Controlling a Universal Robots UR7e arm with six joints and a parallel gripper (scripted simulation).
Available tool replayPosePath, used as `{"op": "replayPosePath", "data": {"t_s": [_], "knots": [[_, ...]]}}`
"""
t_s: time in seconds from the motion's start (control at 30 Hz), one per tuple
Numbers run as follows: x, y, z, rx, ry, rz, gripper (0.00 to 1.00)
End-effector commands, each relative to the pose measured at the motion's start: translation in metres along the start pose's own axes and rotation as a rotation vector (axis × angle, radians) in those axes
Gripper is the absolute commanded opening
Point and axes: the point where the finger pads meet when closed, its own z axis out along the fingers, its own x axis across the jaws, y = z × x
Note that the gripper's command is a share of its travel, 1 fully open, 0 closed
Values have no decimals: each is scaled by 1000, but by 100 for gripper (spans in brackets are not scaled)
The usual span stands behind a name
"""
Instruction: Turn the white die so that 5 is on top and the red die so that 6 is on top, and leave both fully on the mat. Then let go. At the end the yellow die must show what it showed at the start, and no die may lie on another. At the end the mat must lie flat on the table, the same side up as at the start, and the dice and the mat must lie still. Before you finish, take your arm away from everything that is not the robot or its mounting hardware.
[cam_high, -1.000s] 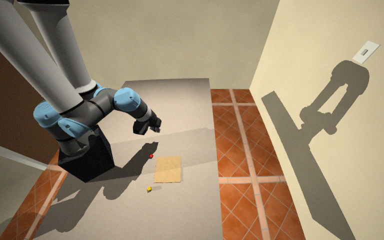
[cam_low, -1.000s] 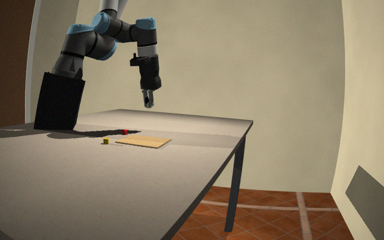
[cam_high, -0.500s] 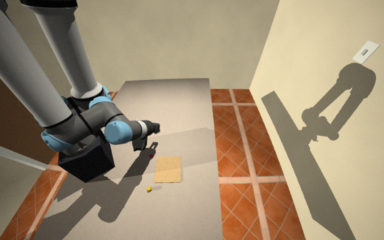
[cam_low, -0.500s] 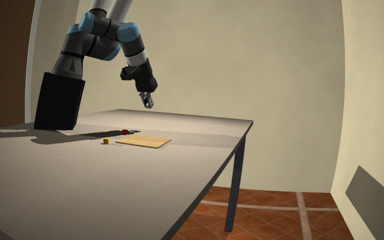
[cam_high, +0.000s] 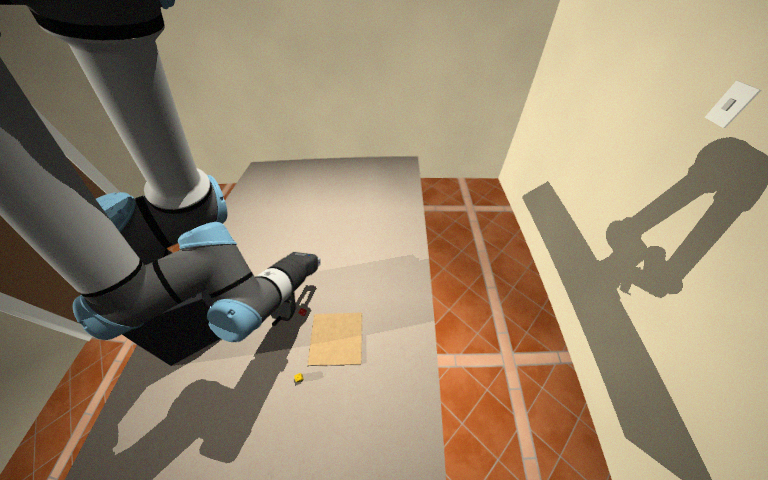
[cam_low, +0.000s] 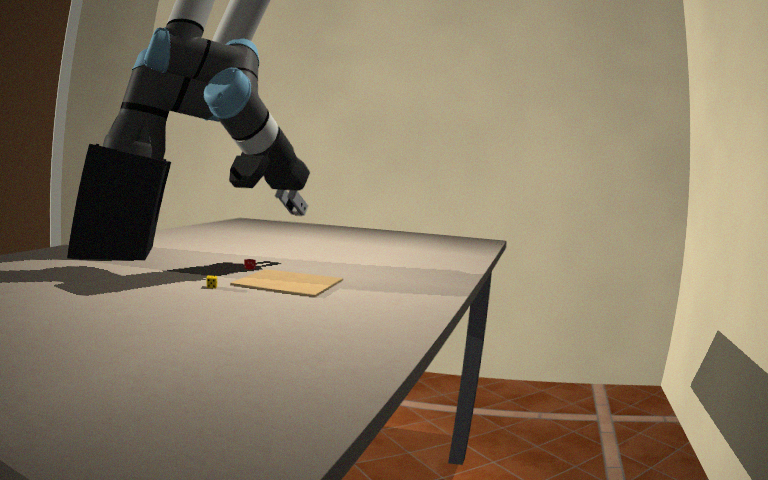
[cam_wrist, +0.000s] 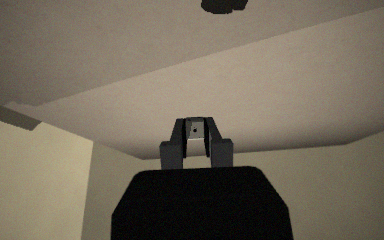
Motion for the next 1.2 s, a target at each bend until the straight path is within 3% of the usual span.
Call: {"op": "replayPosePath", "data": {"t_s": [0.0, 0.7, 1.17], "knots": [[-1, 0, -1, -77, -5, -2, 34], [-1, -2, -1, -104, -8, -2, 34], [-1, -32, 19, -104, -8, -2, 34]]}}
